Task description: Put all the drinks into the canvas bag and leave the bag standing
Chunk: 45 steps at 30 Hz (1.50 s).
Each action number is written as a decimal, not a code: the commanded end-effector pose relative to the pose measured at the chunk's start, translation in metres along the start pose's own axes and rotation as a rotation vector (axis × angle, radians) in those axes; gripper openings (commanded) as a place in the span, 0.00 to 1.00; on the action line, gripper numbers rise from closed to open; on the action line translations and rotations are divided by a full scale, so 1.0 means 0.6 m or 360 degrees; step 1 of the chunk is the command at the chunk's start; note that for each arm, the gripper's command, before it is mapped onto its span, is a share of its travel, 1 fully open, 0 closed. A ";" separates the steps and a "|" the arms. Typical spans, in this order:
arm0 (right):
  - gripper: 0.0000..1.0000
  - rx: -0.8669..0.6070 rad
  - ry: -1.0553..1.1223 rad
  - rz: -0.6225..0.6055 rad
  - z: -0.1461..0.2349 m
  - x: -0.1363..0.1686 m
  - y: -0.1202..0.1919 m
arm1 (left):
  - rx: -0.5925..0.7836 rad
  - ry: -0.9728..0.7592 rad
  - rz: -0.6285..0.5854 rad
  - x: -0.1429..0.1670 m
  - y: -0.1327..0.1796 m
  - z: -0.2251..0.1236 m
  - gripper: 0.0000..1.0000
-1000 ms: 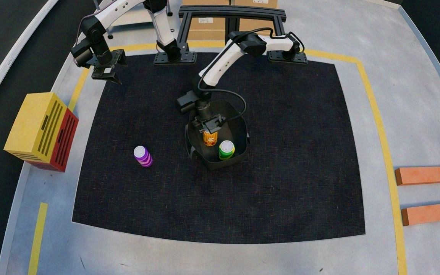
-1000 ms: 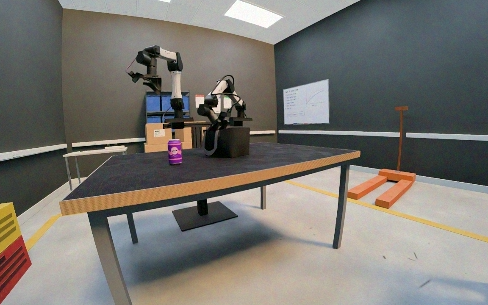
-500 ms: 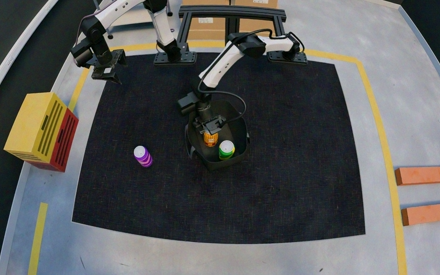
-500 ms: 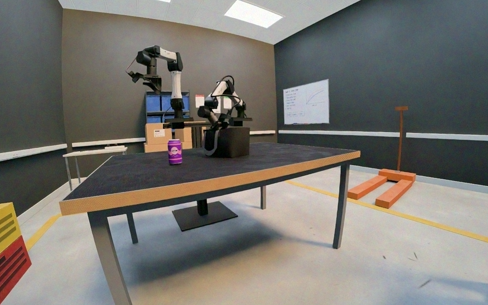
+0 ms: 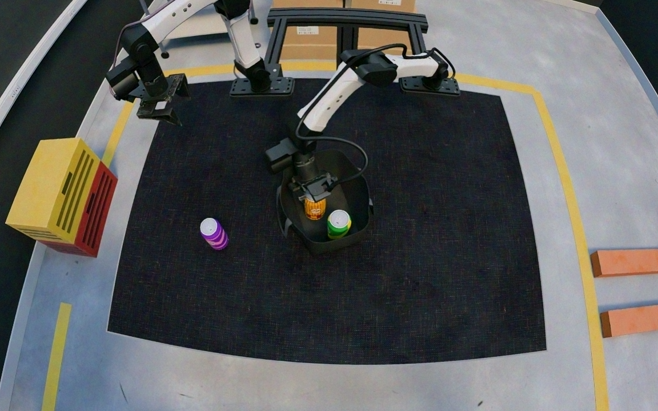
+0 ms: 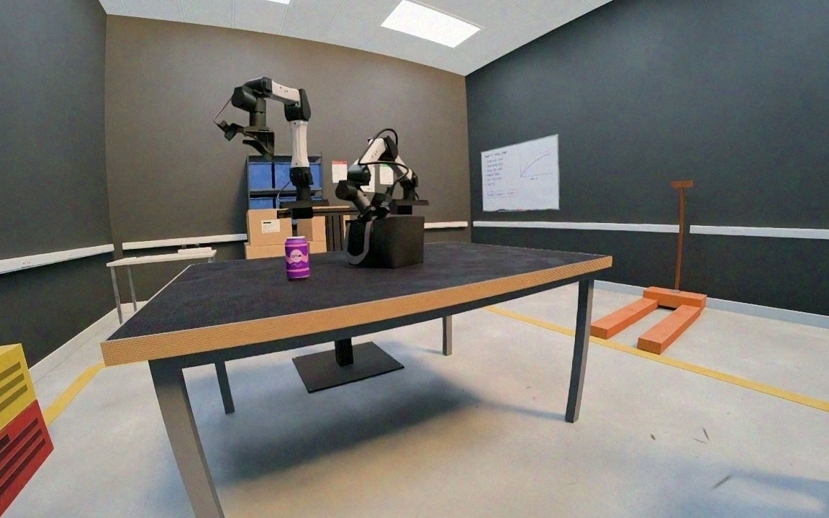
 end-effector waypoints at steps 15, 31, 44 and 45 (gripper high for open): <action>1.00 -0.0051 -0.0011 -0.0105 0.004 -0.006 0.021 | 0.0062 0.0039 -0.0039 -0.009 0.003 -0.026 0.74; 1.00 -0.0051 -0.0011 -0.0105 0.004 -0.006 0.021 | 0.0047 0.0010 -0.0044 0.005 0.013 -0.023 0.74; 1.00 -0.0051 -0.0011 -0.0105 0.004 -0.006 0.021 | 0.0088 0.0049 -0.0037 -0.003 0.019 -0.038 0.89; 1.00 -0.0051 -0.0011 -0.0105 0.004 -0.006 0.021 | 0.0088 0.0049 -0.0037 -0.003 0.019 -0.038 0.89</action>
Point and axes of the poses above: on each arm, the point where the finger pads meet when closed, its own y axis back along the fingers, its own z axis across the jaws, x = y × z, the point moved 7 cm from there along y, back along the fingers, and after that the axes turned 13 degrees about y, right-handed, at the moved point
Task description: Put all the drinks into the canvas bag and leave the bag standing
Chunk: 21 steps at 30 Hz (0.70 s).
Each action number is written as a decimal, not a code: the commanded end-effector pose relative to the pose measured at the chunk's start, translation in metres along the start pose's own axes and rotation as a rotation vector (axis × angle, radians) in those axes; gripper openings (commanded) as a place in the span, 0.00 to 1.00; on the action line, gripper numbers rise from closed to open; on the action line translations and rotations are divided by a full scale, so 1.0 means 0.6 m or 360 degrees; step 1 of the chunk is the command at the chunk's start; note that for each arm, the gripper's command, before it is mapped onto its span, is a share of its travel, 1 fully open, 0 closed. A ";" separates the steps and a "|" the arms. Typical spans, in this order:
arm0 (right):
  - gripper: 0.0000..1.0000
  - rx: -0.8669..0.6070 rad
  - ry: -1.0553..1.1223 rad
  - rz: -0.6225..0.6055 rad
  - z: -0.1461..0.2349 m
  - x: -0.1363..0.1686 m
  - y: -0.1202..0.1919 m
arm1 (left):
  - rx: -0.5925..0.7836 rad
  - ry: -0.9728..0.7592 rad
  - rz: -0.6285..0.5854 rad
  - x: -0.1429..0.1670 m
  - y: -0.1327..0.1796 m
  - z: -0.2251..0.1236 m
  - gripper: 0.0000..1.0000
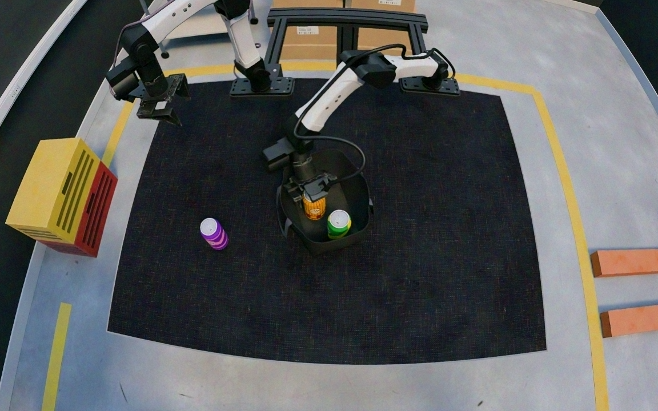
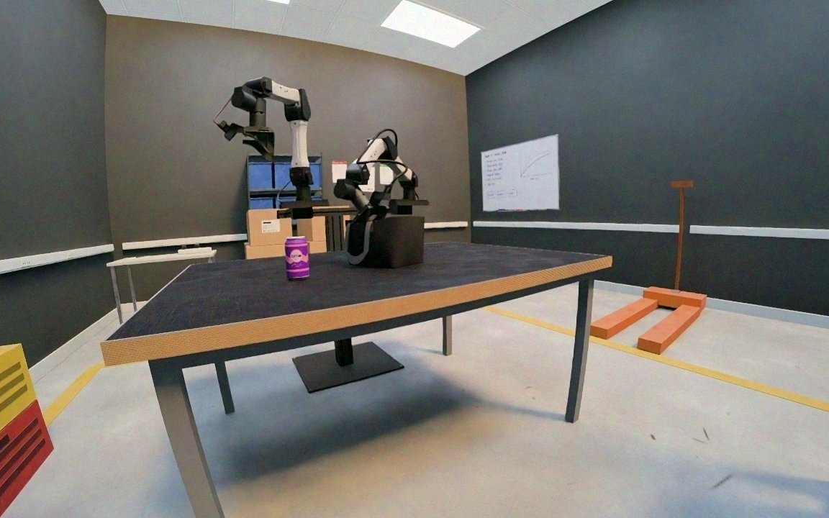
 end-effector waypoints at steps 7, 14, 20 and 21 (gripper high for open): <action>1.00 -0.0051 -0.0011 -0.0105 0.004 -0.006 0.021 | 0.0068 0.0056 -0.0007 -0.002 0.014 -0.025 0.91; 1.00 -0.0051 -0.0011 -0.0105 0.004 -0.006 0.021 | 0.0068 0.0056 -0.0006 -0.002 0.014 -0.026 0.91; 1.00 -0.0051 -0.0011 -0.0105 0.004 -0.006 0.021 | 0.0068 0.0056 -0.0006 -0.002 0.014 -0.026 0.91; 1.00 -0.0051 -0.0011 -0.0105 0.004 -0.006 0.021 | 0.0068 0.0056 -0.0006 -0.002 0.014 -0.026 0.91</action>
Point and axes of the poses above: on each arm, the point where the finger pads meet when closed, its own y axis back along the fingers, its own z axis across the jaws, x = y × z, the point moved 7 cm from there along y, back along the fingers, and after that the axes turned 13 degrees about y, right-handed, at the moved point
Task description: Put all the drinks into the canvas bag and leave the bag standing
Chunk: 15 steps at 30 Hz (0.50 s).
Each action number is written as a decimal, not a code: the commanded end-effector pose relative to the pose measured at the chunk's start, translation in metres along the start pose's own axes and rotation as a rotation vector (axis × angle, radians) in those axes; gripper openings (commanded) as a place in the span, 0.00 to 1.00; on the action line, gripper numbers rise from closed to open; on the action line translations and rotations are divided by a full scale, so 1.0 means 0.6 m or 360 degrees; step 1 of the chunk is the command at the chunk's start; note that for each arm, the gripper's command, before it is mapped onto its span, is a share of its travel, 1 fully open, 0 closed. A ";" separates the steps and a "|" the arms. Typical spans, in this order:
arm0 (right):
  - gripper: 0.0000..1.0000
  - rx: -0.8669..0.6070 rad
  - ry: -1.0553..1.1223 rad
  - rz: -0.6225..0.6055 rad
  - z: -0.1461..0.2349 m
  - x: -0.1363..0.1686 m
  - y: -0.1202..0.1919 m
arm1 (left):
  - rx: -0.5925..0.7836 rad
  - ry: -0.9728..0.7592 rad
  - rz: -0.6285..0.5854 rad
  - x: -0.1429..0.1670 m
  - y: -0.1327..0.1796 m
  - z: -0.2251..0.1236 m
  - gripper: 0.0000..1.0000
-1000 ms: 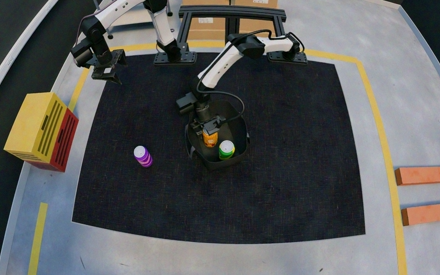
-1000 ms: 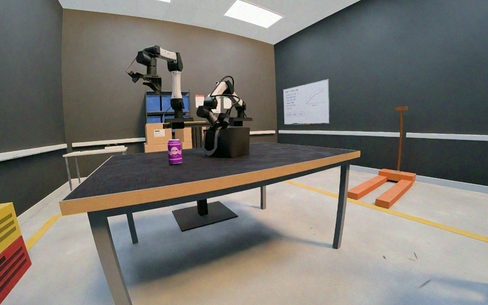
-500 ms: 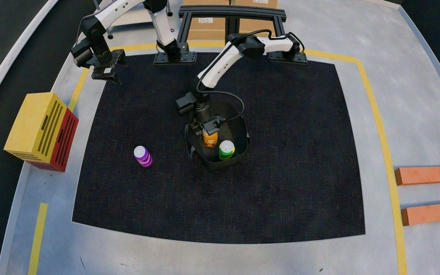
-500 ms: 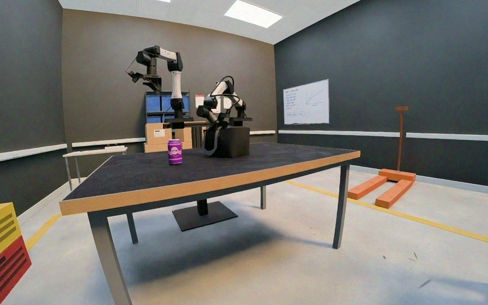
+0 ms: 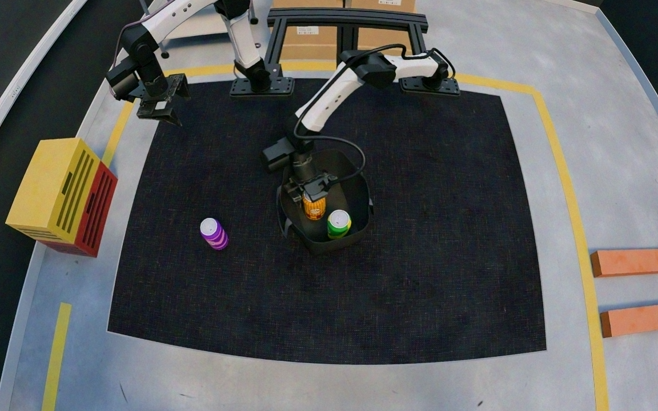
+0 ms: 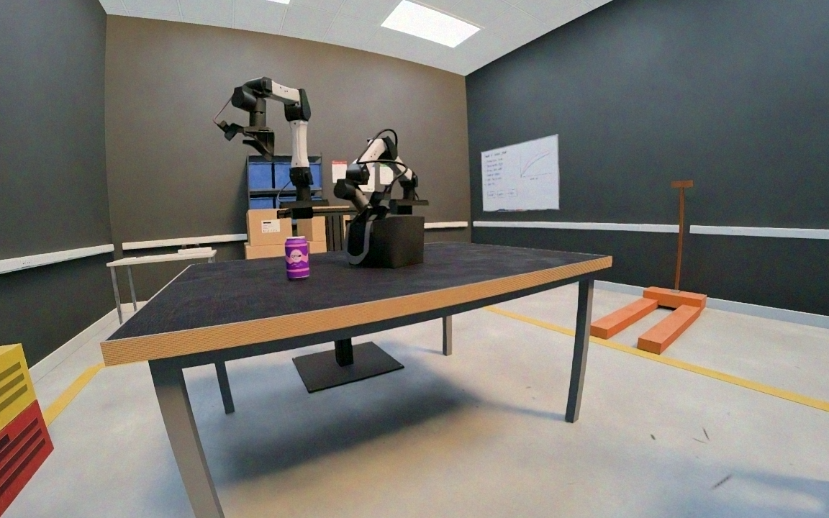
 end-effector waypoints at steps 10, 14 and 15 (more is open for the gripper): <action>1.00 -0.0051 -0.0011 -0.0105 0.004 -0.006 0.021 | 0.0116 0.0091 -0.0002 -0.058 0.094 -0.050 0.91; 1.00 -0.0051 -0.0011 -0.0105 0.004 -0.006 0.021 | 0.0118 0.0100 -0.0002 -0.074 0.111 -0.052 0.91; 1.00 -0.0051 -0.0011 -0.0105 0.004 -0.006 0.021 | 0.0121 0.0093 -0.0001 -0.074 0.118 -0.052 0.91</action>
Point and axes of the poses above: on each arm, the point where the finger pads meet when closed, its own y axis back along the fingers, its own z axis across the jaws, x = y × z, the point moved 7 cm from there along y, back along the fingers, and after that the axes turned 13 degrees about y, right-handed, at the moved point
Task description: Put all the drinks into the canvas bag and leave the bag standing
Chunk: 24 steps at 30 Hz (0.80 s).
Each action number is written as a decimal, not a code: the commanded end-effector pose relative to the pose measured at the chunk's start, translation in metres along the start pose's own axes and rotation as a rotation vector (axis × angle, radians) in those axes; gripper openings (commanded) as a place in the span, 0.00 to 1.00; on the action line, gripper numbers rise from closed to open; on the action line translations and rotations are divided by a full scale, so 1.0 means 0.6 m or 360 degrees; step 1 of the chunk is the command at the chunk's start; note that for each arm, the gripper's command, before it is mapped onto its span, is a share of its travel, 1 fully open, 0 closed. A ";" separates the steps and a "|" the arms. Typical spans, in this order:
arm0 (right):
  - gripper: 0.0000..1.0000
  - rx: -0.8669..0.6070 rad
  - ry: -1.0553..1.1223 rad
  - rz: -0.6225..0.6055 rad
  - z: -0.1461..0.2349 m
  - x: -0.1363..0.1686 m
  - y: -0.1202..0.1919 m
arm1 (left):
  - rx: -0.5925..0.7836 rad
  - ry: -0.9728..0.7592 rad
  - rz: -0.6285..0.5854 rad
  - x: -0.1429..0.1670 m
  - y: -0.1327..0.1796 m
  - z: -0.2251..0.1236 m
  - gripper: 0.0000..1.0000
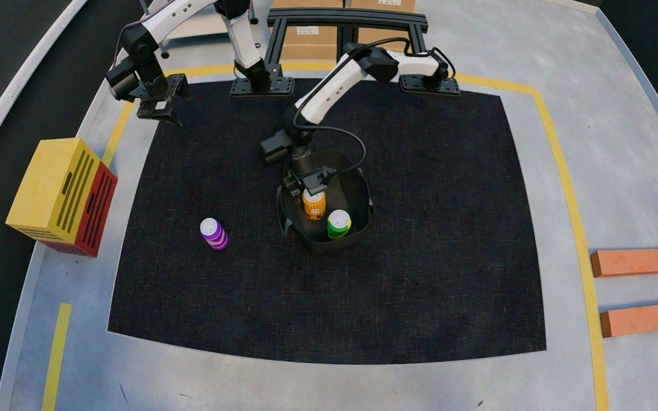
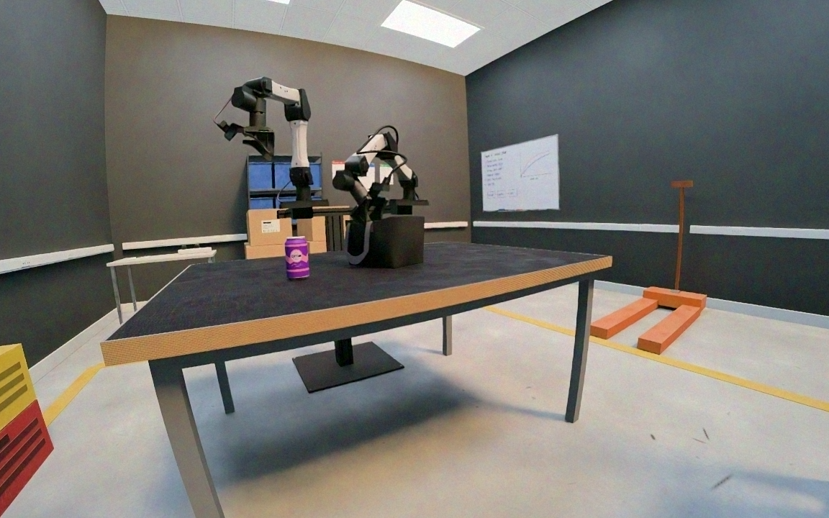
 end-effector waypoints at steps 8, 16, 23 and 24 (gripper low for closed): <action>1.00 -0.0051 -0.0011 -0.0105 0.004 -0.006 0.021 | 0.0094 0.0074 0.0006 -0.056 0.093 -0.039 0.91; 1.00 -0.0051 -0.0011 -0.0105 0.004 -0.006 0.021 | 0.0122 0.0100 0.0007 -0.083 0.128 -0.050 0.91; 1.00 -0.0051 -0.0011 -0.0105 0.004 -0.006 0.021 | 0.0116 0.0115 0.0003 -0.100 0.135 -0.052 0.91; 1.00 -0.0051 -0.0011 -0.0105 0.004 -0.006 0.021 | 0.0047 0.0051 0.0000 -0.086 0.122 -0.038 0.91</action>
Point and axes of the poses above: on each arm, the point where the finger pads meet when closed, its own y axis back along the fingers, its own z axis across the jaws, x = y × z, the point moved 7 cm from there along y, back along the fingers, and after that the axes turned 13 degrees about y, right-handed, at the moved point
